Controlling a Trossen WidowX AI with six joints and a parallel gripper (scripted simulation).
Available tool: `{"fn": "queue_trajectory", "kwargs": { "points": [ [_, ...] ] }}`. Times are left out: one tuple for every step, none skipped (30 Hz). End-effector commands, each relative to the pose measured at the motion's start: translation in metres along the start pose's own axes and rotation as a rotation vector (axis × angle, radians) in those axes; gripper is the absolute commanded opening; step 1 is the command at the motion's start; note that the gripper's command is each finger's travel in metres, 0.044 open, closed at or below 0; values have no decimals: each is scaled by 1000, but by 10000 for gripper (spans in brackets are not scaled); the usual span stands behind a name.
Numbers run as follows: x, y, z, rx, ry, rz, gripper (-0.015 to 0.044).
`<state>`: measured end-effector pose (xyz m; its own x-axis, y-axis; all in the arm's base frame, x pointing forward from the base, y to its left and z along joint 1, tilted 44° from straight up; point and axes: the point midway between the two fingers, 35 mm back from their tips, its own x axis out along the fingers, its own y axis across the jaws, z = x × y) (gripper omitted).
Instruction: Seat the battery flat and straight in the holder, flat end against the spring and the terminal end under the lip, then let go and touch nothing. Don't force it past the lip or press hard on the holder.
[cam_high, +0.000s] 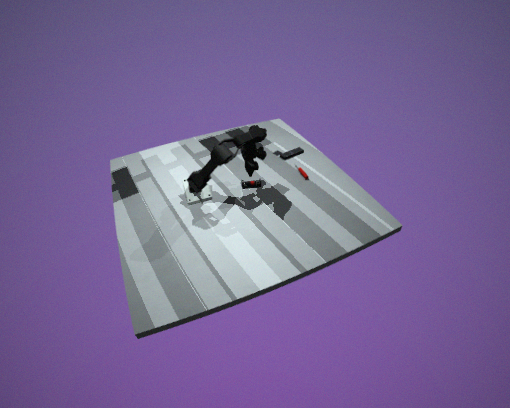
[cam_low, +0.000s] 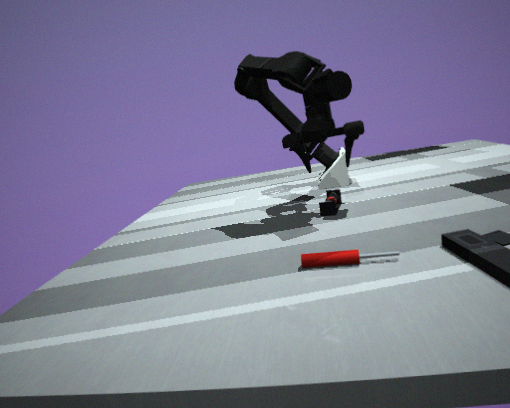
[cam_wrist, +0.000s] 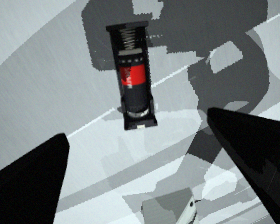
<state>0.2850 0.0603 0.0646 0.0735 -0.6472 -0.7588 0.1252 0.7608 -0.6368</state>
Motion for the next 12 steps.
{"fn": "queue_trajectory", "kwargs": {
  "points": [
    [-1, 0, 0, 8, 2, 4, 440],
    [-1, 0, 0, 8, 2, 4, 440],
    [-1, 0, 0, 8, 2, 4, 440],
    [-1, 0, 0, 8, 2, 4, 440],
    [-1, 0, 0, 8, 2, 4, 440],
    [-1, 0, 0, 8, 2, 4, 440],
    [-1, 0, 0, 8, 2, 4, 440],
    [-1, 0, 0, 8, 2, 4, 440],
    [-1, 0, 0, 8, 2, 4, 440],
    [-1, 0, 0, 8, 2, 4, 440],
    [-1, 0, 0, 8, 2, 4, 440],
    [-1, 0, 0, 8, 2, 4, 440]
  ]
}}
